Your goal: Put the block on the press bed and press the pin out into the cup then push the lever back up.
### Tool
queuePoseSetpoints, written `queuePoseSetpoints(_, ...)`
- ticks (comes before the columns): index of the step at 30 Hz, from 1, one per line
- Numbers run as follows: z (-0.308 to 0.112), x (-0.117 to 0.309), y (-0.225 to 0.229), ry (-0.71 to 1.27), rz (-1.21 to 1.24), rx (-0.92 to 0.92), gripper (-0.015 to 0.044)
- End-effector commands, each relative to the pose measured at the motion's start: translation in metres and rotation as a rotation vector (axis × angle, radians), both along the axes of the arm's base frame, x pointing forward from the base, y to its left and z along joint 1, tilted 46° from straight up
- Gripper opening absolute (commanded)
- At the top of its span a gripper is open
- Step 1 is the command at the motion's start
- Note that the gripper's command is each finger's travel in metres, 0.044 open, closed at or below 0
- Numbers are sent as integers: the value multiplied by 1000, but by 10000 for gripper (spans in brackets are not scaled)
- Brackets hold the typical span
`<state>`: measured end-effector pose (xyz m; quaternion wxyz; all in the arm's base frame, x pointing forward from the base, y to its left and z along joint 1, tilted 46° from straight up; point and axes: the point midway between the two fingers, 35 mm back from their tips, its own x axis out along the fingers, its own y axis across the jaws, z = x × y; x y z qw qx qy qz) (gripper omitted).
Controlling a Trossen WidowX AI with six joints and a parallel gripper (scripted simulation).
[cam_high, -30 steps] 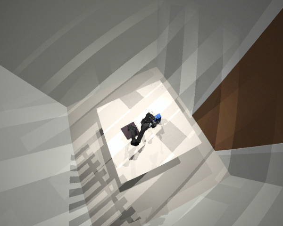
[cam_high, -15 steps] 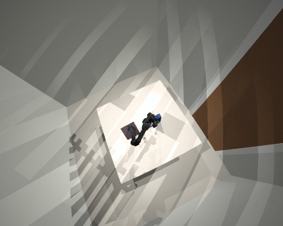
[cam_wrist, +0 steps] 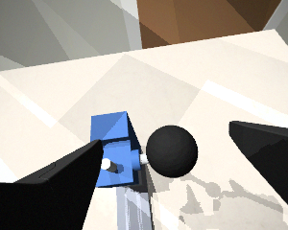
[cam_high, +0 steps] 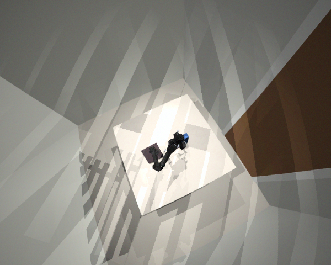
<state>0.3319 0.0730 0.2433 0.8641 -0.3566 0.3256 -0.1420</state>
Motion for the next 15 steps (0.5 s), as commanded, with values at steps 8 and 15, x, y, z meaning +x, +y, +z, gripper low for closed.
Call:
queuePoseSetpoints(8, -7, 12, -9, -5, 5, -2, 440)
queuePoseSetpoints(15, -7, 12, -9, -5, 6, -3, 283)
